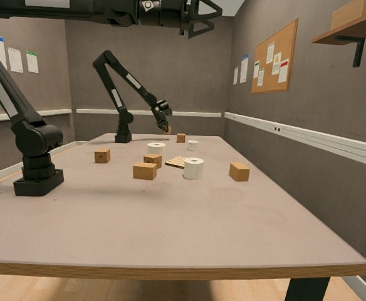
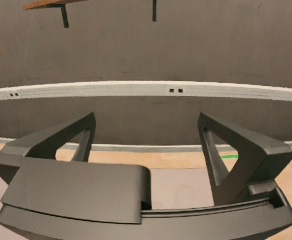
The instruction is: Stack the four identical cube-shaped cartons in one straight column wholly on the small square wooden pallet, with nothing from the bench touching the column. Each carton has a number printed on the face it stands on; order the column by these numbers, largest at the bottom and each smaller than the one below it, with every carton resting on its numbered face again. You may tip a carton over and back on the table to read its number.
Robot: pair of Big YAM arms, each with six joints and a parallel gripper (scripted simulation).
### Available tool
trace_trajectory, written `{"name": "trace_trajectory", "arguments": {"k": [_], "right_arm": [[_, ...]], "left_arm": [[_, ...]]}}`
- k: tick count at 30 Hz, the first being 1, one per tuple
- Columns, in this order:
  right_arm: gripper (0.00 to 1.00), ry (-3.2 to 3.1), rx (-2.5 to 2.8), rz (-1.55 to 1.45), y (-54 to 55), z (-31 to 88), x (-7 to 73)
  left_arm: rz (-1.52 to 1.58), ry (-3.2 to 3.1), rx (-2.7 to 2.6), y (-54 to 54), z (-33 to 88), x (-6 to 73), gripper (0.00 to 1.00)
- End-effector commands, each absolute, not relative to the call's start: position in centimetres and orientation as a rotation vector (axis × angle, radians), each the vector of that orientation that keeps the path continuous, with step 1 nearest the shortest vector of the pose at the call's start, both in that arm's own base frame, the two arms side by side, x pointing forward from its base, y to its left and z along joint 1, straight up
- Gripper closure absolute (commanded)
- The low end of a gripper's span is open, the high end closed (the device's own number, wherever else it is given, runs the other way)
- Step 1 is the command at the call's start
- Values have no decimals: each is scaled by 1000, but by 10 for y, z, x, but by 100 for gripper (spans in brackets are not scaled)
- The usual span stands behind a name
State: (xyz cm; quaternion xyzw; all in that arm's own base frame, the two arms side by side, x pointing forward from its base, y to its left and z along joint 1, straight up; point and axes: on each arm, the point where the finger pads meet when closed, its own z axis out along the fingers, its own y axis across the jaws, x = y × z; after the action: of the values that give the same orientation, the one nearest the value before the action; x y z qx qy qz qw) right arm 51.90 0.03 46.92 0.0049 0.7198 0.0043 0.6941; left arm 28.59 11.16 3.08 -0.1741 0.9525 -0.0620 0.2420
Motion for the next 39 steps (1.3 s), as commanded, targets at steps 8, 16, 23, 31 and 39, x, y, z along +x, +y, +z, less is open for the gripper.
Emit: {"name": "trace_trajectory", "arguments": {"k": [8, 16, 23, 31, 39], "right_arm": [[0, 1560, 0, 0, 0, 498, 518], [0, 1560, 0, 0, 0, 498, 518], [0, 1560, 0, 0, 0, 498, 518], [0, 1560, 0, 0, 0, 498, 518], [0, 1560, 0, 0, 0, 498, 518]], "left_arm": [[147, 2552, -526, 125, 43, 300, 50], [161, 2563, -550, 136, 46, 307, 50], [153, 2594, -553, 128, 16, 290, 50], [157, 2575, -546, 130, 10, 298, 50], [151, 2573, -552, 128, 0, 297, 50]]}}
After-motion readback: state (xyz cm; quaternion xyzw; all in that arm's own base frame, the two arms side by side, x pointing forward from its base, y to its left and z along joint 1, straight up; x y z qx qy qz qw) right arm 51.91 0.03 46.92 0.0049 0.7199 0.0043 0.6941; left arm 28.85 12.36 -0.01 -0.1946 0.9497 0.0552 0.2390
